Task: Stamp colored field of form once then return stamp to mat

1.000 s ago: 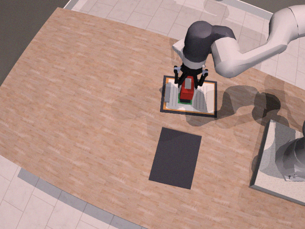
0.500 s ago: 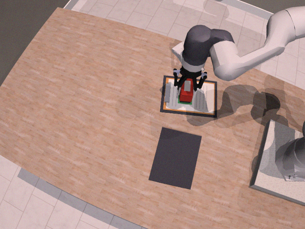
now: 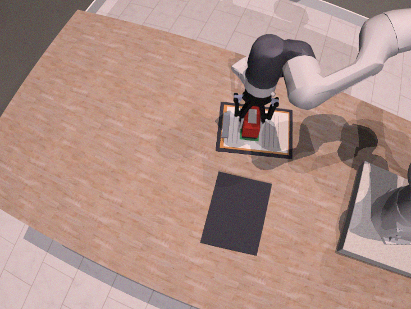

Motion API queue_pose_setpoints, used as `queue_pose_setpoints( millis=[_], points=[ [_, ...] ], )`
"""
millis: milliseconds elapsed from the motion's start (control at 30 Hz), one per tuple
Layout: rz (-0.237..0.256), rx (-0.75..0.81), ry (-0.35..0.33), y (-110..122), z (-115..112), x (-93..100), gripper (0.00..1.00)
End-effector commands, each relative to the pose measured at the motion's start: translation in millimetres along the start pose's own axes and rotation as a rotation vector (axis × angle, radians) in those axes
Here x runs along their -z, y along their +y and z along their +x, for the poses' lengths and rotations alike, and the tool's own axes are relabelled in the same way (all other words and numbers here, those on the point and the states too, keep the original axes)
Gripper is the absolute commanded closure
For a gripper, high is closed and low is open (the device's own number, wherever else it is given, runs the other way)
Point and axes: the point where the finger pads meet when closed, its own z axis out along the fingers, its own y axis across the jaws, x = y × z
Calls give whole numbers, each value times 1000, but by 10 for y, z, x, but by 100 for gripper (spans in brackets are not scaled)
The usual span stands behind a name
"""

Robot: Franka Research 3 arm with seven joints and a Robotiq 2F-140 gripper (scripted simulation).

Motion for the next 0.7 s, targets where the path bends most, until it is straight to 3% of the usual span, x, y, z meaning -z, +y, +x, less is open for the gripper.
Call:
queue_pose_setpoints(
  millis=[0,500,667],
  points=[
    [3,-9,-2,-10,-3,-46,79],
    [3,-9,-2,-10,-3,-45,79],
    [3,-9,-2,-9,-3,38,79]
  ],
)
